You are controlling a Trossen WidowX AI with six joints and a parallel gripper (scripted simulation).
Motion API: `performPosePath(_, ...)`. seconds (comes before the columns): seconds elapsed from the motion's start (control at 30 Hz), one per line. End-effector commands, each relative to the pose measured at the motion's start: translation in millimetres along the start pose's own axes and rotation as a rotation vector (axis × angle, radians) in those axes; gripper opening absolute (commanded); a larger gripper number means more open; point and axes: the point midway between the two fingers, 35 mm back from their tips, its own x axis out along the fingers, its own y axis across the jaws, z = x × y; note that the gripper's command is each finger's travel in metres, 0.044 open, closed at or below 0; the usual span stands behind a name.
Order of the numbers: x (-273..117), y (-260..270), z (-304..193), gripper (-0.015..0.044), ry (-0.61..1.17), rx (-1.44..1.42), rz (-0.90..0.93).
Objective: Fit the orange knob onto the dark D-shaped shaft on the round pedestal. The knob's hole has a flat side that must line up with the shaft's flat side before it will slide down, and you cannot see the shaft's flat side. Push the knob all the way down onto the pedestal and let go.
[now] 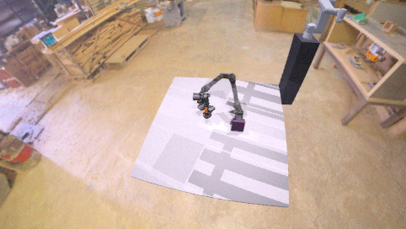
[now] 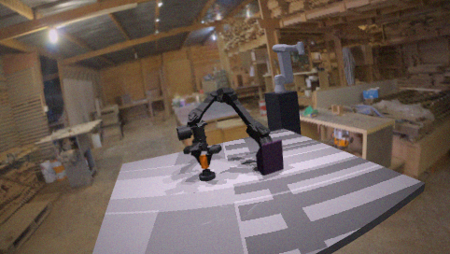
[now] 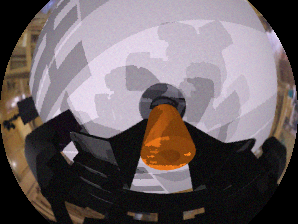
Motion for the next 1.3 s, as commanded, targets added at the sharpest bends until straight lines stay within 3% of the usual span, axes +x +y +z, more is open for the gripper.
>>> performPosePath(0.0, 0.6, -0.1, 0.3, 0.0, 0.0, -0.004, -0.002)
performPosePath(0.6, -4.2, -0.9, 0.1, 0.0, 0.0, -0.004, -0.002)
performPosePath(0.87, -3.0, -2.0, 0.0, 0.0, 0.0, -0.206, -0.002)
performPosePath(1.27, 0.2, -0.2, 0.2, 0.0, 0.001, -0.213, -0.002)
